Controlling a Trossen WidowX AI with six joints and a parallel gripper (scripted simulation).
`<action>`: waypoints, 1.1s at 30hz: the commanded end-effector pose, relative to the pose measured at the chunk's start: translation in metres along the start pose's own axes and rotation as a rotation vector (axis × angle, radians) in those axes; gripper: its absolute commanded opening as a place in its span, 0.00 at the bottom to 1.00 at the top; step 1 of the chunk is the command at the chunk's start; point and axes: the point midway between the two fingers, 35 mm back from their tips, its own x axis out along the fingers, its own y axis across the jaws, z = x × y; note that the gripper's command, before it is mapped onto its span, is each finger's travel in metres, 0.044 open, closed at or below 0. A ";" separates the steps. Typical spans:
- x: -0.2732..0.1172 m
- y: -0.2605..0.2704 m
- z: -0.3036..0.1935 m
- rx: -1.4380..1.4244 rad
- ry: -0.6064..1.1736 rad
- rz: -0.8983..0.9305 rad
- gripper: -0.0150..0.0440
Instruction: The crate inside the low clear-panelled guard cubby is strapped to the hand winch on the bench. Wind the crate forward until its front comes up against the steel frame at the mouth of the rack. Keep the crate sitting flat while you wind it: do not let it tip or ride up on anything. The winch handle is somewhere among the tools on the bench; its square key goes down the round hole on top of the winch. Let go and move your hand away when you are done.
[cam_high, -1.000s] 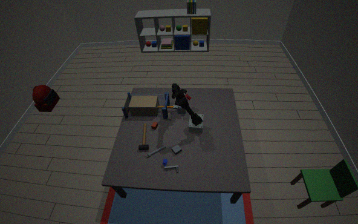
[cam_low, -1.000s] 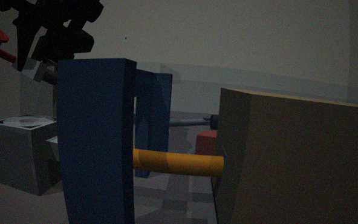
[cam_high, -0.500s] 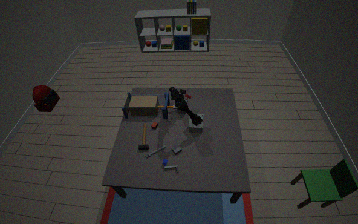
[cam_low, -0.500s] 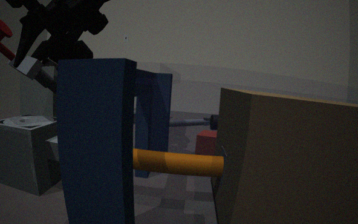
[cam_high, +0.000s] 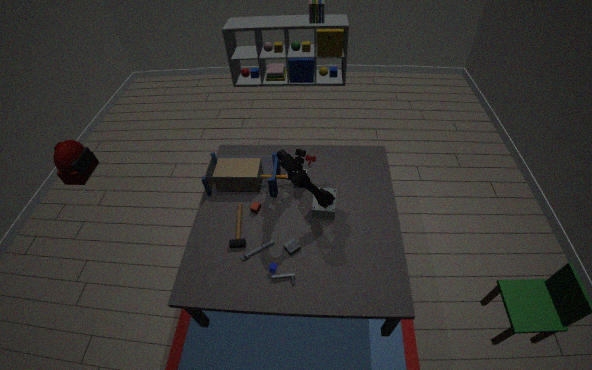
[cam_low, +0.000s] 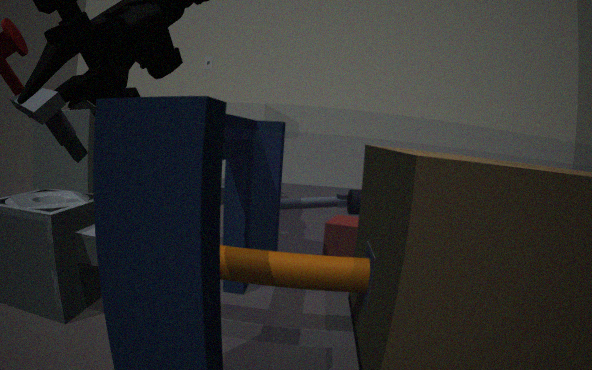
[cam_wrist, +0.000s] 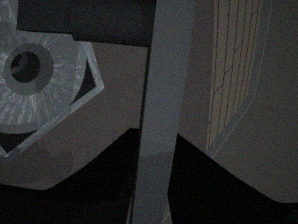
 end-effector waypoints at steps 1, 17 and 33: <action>-0.005 -0.005 0.002 0.013 -0.013 -0.086 0.25; -0.004 -0.004 0.002 0.016 -0.007 -0.327 0.25; -0.004 -0.003 0.002 0.018 0.001 -0.591 0.25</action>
